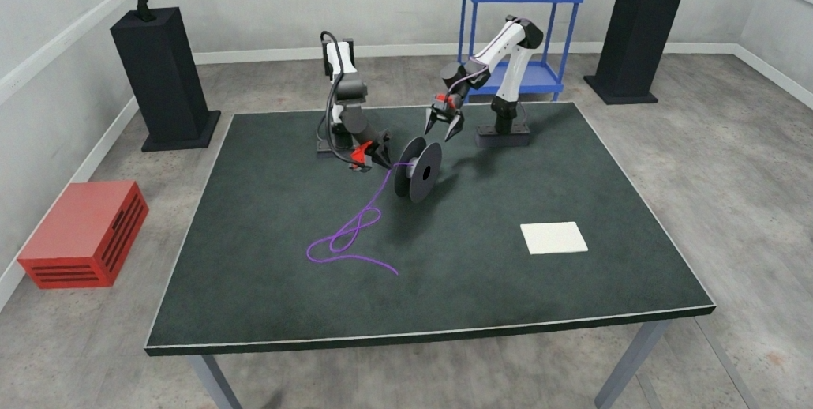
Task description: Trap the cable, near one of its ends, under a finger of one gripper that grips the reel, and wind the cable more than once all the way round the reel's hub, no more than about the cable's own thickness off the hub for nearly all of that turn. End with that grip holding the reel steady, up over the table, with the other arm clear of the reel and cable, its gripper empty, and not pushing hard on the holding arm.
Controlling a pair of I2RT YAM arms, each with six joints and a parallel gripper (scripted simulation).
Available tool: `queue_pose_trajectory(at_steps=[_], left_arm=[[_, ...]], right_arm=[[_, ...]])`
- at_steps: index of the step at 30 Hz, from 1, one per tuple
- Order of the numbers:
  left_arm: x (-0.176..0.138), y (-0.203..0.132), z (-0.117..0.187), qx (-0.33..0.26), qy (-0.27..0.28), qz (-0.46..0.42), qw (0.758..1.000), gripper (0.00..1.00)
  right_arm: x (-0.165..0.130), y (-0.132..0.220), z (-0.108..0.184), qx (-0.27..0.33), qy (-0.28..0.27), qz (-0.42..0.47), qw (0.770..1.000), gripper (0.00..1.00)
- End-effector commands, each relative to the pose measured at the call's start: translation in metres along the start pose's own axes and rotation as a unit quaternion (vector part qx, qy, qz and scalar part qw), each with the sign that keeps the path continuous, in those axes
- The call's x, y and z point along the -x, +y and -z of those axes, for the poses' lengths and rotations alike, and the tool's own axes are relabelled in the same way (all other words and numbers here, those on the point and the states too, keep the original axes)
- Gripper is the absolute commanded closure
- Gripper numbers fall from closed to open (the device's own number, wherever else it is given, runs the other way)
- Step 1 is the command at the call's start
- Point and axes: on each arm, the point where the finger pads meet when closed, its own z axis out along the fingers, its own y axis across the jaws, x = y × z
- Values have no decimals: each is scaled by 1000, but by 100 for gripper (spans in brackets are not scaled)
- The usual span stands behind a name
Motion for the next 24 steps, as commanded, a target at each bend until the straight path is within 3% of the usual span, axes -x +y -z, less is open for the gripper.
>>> queue_pose_trajectory(at_steps=[1,9,11,19,22,24], left_arm=[[-3,2,-1,3,0,2,1000,25],[-3,2,-1,0,0,1,1000,25],[-3,0,-1,-1,0,0,1000,25],[-3,2,-2,4,0,3,1000,25],[-2,4,-2,4,0,3,1000,25],[-2,4,-2,2,0,2,1000,25]], right_arm=[[9,9,1,12,-7,11,1000,100],[1,-2,-13,1,7,4,1000,100],[-5,9,6,15,-16,15,1000,100],[-25,12,6,14,-15,14,1000,100],[-14,22,21,28,-33,19,999,100],[-14,15,14,17,-21,14,1000,100]])
